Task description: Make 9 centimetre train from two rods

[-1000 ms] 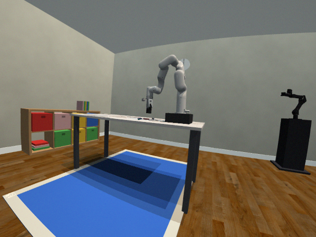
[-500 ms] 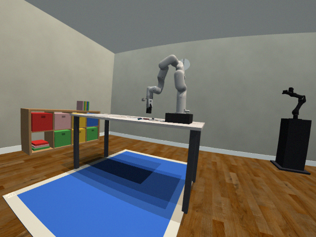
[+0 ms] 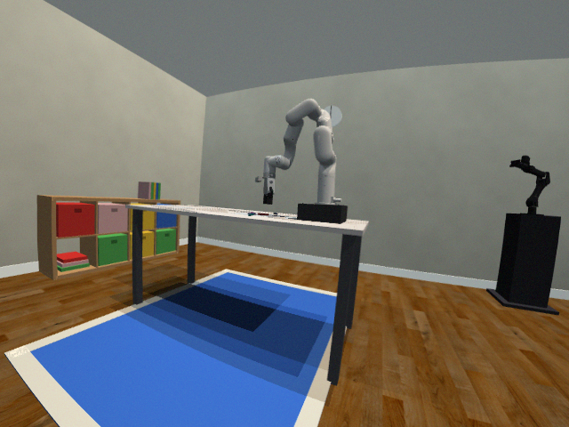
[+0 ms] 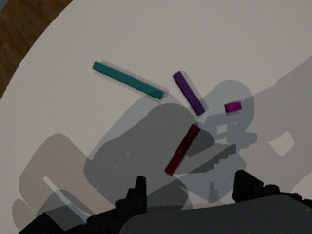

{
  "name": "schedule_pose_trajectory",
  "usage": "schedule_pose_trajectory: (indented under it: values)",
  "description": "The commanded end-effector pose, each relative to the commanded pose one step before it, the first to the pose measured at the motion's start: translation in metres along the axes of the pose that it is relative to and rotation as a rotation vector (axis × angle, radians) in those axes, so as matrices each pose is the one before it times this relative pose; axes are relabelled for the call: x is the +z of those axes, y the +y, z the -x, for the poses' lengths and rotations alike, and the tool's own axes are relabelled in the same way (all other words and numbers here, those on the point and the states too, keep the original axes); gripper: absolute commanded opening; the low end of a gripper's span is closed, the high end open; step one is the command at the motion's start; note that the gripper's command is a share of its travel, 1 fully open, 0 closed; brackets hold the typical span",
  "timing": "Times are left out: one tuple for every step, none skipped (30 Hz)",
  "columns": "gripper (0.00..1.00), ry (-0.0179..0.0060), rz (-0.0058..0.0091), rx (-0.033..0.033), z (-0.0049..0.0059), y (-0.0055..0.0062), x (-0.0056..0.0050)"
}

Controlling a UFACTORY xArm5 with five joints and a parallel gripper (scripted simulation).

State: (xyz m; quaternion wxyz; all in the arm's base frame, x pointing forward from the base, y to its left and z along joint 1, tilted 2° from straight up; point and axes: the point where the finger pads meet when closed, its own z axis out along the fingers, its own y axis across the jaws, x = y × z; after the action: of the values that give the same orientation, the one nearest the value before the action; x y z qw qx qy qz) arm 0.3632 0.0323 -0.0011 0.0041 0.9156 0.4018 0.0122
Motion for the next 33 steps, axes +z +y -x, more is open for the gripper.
schedule_pose_trajectory:
  values:
    - [1.00, 0.00230, 0.00206, -0.00001, -0.00092, 0.00083, -0.00083]
    - [1.00, 0.00000, 0.00000, 0.00000, 0.00000, 0.00000, 0.00000]
    - [1.00, 0.00000, 0.00000, 0.00000, 0.00000, 0.00000, 0.00000]
    - [1.00, 0.00000, 0.00000, 0.00000, 0.00000, 0.00000, 0.00000]
    - [1.00, 0.00000, 0.00000, 0.00000, 0.00000, 0.00000, 0.00000]
    - [1.00, 0.00000, 0.00000, 0.00000, 0.00000, 0.00000, 0.00000]
    - [1.00, 0.00000, 0.00000, 0.00000, 0.00000, 0.00000, 0.00000]
    - [1.00, 0.00000, 0.00000, 0.00000, 0.00000, 0.00000, 0.00000]
    - [1.00, 0.00000, 0.00000, 0.00000, 0.00000, 0.00000, 0.00000]
    - [1.00, 0.00000, 0.00000, 0.00000, 0.00000, 0.00000, 0.00000]
    - [1.00, 0.00000, 0.00000, 0.00000, 0.00000, 0.00000, 0.00000]
    - [1.00, 0.00000, 0.00000, 0.00000, 0.00000, 0.00000, 0.00000]
    - [1.00, 0.00000, 0.00000, 0.00000, 0.00000, 0.00000, 0.00000]
    - [1.00, 0.00000, 0.00000, 0.00000, 0.00000, 0.00000, 0.00000]
    - [1.00, 0.00000, 0.00000, 0.00000, 0.00000, 0.00000, 0.00000]
    - [1.00, 0.00000, 0.00000, 0.00000, 0.00000, 0.00000, 0.00000]
    - [1.00, 0.00000, 0.00000, 0.00000, 0.00000, 0.00000, 0.00000]
    - [1.00, 0.00000, 0.00000, 0.00000, 0.00000, 0.00000, 0.00000]
    - [1.00, 0.00000, 0.00000, 0.00000, 0.00000, 0.00000, 0.00000]
    - [1.00, 0.00000, 0.00000, 0.00000, 0.00000, 0.00000, 0.00000]
    - [1.00, 0.00000, 0.00000, 0.00000, 0.00000, 0.00000, 0.00000]
    - [1.00, 0.00000, 0.00000, 0.00000, 0.00000, 0.00000, 0.00000]
    - [1.00, 0.00000, 0.00000, 0.00000, 0.00000, 0.00000, 0.00000]
    - [1.00, 0.00000, 0.00000, 0.00000, 0.00000, 0.00000, 0.00000]
    - [1.00, 0.00000, 0.00000, 0.00000, 0.00000, 0.00000, 0.00000]
    - [1.00, 0.00000, 0.00000, 0.00000, 0.00000, 0.00000, 0.00000]
    - [1.00, 0.00000, 0.00000, 0.00000, 0.00000, 0.00000, 0.00000]
    - [1.00, 0.00000, 0.00000, 0.00000, 0.00000, 0.00000, 0.00000]
    - [1.00, 0.00000, 0.00000, 0.00048, -0.00003, 0.00003, 0.00000]
    - [1.00, 0.00000, 0.00000, 0.00313, -0.00018, 0.00017, -0.00002]
    - [1.00, 0.00000, 0.00000, 0.00794, -0.00047, 0.00043, -0.00006]
    - [1.00, 0.00001, 0.00001, 0.01438, -0.00085, 0.00078, -0.00011]
    - [1.00, 0.00001, 0.00001, 0.02197, -0.00132, 0.00116, -0.00017]
